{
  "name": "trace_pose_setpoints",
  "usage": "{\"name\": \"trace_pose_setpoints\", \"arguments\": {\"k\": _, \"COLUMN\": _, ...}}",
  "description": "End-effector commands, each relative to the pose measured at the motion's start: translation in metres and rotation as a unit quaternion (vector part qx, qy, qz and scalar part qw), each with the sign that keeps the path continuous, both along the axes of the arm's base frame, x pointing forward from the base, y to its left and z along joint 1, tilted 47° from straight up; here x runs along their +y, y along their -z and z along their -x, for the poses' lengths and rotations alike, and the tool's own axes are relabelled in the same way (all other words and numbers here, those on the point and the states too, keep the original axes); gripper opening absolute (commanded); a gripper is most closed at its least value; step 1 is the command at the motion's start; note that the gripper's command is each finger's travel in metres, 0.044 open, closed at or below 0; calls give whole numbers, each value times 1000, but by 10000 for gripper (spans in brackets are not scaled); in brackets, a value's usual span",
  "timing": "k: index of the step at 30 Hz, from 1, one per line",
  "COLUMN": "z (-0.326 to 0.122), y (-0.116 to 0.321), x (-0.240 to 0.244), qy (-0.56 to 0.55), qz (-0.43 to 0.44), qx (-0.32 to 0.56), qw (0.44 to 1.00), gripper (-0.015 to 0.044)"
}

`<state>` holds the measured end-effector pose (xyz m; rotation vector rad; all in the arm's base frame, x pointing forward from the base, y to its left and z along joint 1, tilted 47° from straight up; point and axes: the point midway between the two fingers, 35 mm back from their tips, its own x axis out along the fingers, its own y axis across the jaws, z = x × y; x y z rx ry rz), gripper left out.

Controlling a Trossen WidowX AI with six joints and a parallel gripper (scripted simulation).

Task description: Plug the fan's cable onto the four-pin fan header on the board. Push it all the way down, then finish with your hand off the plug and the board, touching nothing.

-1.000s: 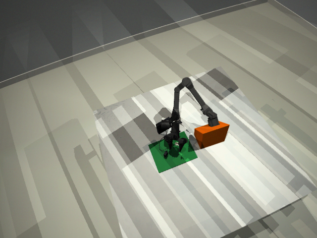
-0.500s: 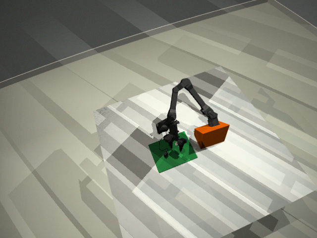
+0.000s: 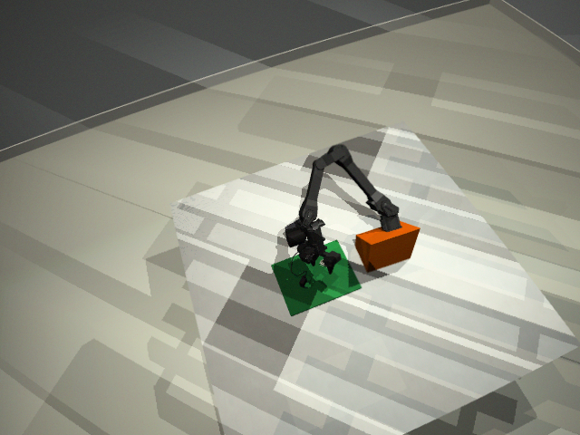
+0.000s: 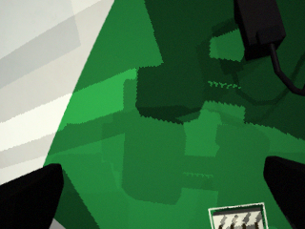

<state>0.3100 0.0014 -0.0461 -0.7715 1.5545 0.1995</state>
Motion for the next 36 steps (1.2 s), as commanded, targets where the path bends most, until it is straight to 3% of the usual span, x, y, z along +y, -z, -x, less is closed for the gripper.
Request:
{"name": "trace_pose_setpoints", "arguments": {"k": 1, "z": 0, "y": -4, "x": 3, "qy": 3, "qz": 28, "qx": 8, "qw": 1000, "gripper": 440}}
{"name": "trace_pose_setpoints", "arguments": {"k": 26, "z": -9, "y": -60, "x": 25, "qy": -8, "qz": 219, "qx": -6, "qw": 976, "gripper": 440}}
{"name": "trace_pose_setpoints", "arguments": {"k": 31, "z": -8, "y": -55, "x": 22, "qy": -3, "qz": 198, "qx": -1, "qw": 980, "gripper": 440}}
{"name": "trace_pose_setpoints", "arguments": {"k": 36, "z": -38, "y": -56, "x": 47, "qy": -34, "qz": 208, "qx": 16, "qw": 977, "gripper": 440}}
